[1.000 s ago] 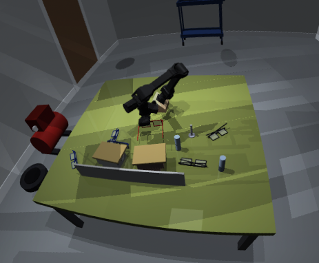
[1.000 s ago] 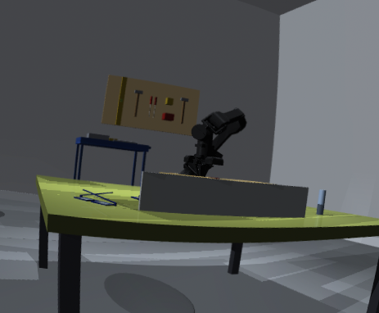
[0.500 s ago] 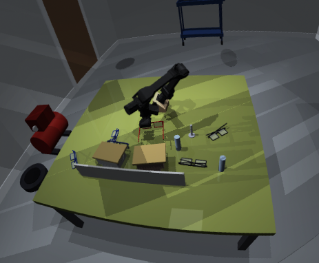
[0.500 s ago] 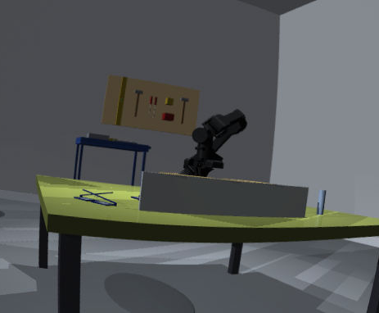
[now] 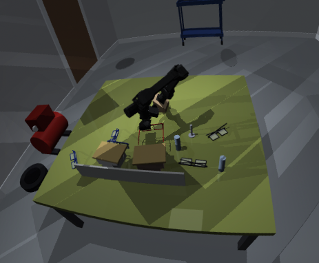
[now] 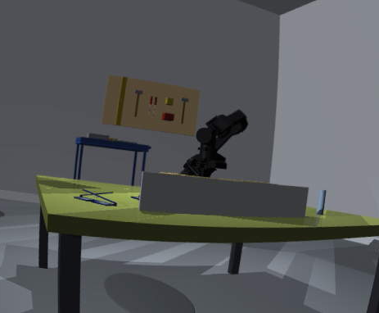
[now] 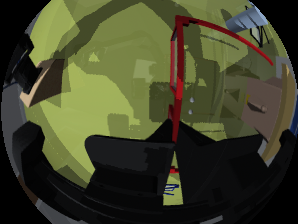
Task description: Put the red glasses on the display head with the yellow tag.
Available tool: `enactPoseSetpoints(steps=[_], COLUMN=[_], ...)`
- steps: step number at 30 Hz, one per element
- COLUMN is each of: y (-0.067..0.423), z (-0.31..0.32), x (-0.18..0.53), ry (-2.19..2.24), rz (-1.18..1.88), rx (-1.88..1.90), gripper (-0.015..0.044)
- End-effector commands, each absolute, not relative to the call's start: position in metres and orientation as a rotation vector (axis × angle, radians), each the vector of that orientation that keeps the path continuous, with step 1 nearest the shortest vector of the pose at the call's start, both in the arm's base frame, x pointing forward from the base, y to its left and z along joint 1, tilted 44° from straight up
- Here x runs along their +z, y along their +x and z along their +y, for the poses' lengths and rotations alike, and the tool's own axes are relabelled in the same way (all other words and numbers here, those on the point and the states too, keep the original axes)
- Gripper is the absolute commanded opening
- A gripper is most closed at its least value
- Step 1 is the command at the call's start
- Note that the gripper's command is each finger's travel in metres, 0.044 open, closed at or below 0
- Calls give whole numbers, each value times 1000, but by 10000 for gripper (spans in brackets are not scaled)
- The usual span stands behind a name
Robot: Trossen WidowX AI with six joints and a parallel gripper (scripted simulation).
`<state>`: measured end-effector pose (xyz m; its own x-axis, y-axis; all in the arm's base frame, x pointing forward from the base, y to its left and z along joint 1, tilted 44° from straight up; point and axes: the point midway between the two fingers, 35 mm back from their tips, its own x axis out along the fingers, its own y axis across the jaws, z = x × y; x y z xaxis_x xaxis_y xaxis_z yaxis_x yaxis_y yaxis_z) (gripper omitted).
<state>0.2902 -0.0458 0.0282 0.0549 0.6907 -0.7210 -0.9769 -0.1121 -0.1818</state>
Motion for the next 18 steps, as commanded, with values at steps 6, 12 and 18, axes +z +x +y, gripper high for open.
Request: enactPoseSetpoints(steps=[6,12,18], y=[304,312,321], z=[-44,-43,-42], x=[31,33,34], ry=[-802,-802,-802], rz=[462,462,461], rx=[1500,1500,1500], gripper=[0,0,0])
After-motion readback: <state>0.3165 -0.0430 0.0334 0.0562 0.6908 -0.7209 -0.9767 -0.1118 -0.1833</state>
